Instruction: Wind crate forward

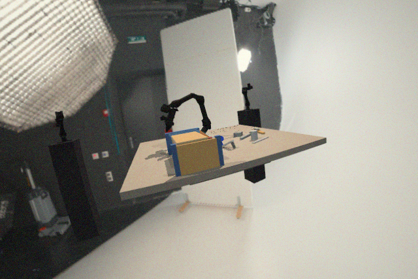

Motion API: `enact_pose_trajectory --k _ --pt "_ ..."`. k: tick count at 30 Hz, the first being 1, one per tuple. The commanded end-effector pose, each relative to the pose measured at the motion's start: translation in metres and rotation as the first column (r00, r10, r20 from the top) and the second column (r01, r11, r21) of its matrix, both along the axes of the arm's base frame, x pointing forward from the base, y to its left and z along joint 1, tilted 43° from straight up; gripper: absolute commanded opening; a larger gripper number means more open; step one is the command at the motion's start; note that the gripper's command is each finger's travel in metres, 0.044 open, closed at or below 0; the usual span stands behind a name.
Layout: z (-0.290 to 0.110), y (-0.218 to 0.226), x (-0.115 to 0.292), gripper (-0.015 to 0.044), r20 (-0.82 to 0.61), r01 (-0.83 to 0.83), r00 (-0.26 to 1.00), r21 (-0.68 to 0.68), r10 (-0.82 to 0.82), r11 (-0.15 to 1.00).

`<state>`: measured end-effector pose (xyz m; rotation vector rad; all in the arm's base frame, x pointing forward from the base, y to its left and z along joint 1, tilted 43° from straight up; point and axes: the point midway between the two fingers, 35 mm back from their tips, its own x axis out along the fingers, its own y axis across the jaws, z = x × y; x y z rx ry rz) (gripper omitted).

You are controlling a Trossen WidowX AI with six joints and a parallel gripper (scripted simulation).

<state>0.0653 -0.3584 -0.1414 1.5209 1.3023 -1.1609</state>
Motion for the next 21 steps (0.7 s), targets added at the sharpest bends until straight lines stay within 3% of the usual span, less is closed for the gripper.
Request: enact_pose_trajectory --k 1,21 --pt "-0.012 0.0 0.028 0.0 0.044 -0.024 0.999 0.008 0.023 1.0" --pt "-0.014 -0.005 0.048 0.0 0.046 -0.024 0.999 0.007 0.023 1.0"
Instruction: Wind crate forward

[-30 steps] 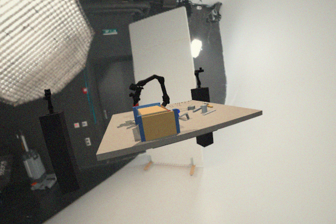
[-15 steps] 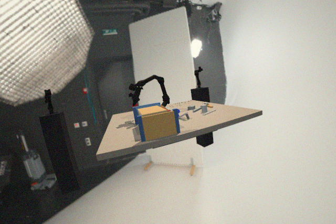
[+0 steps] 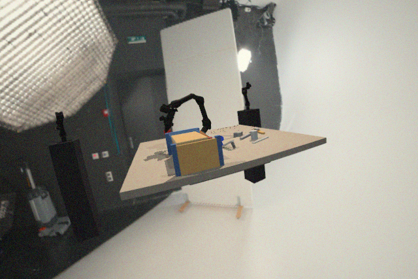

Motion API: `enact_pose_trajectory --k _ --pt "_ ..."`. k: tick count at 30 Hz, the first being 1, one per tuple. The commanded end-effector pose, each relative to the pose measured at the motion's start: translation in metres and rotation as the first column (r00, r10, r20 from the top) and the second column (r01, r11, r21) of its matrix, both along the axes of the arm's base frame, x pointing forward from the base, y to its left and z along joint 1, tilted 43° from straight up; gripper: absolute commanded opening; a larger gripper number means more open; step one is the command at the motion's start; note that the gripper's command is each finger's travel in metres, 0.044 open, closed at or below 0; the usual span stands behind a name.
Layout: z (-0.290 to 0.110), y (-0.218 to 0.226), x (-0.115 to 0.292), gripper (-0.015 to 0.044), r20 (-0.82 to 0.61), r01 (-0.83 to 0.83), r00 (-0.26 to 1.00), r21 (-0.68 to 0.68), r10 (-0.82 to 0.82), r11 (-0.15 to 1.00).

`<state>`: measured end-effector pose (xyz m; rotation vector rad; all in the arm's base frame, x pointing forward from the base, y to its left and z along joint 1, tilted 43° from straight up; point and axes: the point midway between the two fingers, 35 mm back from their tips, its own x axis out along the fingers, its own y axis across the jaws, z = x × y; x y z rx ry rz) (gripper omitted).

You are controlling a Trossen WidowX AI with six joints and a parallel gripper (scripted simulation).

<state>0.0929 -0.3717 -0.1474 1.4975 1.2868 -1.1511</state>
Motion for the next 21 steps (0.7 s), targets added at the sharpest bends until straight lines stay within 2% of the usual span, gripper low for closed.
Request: enact_pose_trajectory --k 1,21 --pt "-0.008 0.008 0.021 0.0 0.034 -0.01 0.999 0.03 0.008 1.0" --pt "-0.007 0.005 0.042 0.0 0.036 -0.01 0.999 0.03 0.009 0.999"
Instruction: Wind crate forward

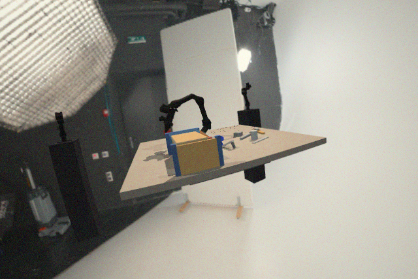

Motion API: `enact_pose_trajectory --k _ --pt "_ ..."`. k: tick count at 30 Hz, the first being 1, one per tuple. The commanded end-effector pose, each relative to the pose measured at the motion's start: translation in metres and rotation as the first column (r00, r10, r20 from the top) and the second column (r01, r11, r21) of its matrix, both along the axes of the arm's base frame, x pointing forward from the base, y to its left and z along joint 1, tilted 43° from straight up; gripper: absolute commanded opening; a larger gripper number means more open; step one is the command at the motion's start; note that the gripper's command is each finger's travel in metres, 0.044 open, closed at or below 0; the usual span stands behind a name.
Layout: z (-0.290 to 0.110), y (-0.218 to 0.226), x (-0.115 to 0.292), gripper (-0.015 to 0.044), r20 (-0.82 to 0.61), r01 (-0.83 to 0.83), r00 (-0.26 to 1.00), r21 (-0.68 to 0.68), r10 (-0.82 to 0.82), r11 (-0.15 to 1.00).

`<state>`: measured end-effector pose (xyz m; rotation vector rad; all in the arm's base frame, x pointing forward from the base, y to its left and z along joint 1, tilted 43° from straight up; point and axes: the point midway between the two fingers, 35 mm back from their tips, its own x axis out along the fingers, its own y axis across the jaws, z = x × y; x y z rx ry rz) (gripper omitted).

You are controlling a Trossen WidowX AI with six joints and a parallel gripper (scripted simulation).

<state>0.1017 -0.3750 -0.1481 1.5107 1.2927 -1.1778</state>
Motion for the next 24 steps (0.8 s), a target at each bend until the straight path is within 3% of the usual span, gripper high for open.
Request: enact_pose_trajectory --k 1,24 --pt "-0.006 0.008 0.034 0.0 0.056 -0.029 0.998 0.023 0.028 0.999" --pt "-0.003 0.009 0.051 0.0 0.057 -0.029 0.998 0.023 0.028 0.999"
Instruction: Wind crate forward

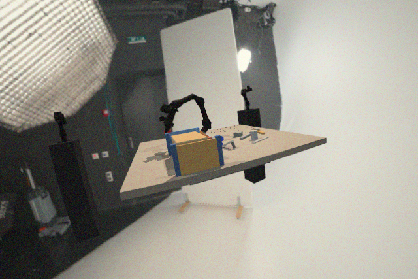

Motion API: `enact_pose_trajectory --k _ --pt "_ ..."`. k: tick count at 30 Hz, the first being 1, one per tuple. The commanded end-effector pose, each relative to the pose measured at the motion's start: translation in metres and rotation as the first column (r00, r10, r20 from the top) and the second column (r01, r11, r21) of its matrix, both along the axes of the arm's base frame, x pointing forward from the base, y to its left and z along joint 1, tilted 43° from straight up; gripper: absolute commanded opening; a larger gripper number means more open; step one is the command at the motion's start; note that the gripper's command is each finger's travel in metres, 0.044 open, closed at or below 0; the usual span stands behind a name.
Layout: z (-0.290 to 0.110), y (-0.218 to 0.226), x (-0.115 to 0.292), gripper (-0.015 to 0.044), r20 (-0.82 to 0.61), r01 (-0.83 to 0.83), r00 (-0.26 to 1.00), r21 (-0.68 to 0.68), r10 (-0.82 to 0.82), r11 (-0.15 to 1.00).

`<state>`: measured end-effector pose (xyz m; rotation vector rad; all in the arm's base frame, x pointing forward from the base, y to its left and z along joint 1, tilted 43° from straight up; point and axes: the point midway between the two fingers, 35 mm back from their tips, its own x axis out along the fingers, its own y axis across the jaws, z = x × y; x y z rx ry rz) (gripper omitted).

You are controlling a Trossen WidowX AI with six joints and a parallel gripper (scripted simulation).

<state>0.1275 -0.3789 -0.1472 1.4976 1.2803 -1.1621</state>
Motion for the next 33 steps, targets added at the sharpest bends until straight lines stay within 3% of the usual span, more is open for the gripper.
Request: enact_pose_trajectory --k 1,33 --pt "-0.003 0.013 0.026 0.0 0.042 -0.017 0.999 0.037 0.016 0.999" --pt "0.008 0.02 0.057 0.0 0.044 -0.017 0.999 0.038 0.016 0.999"
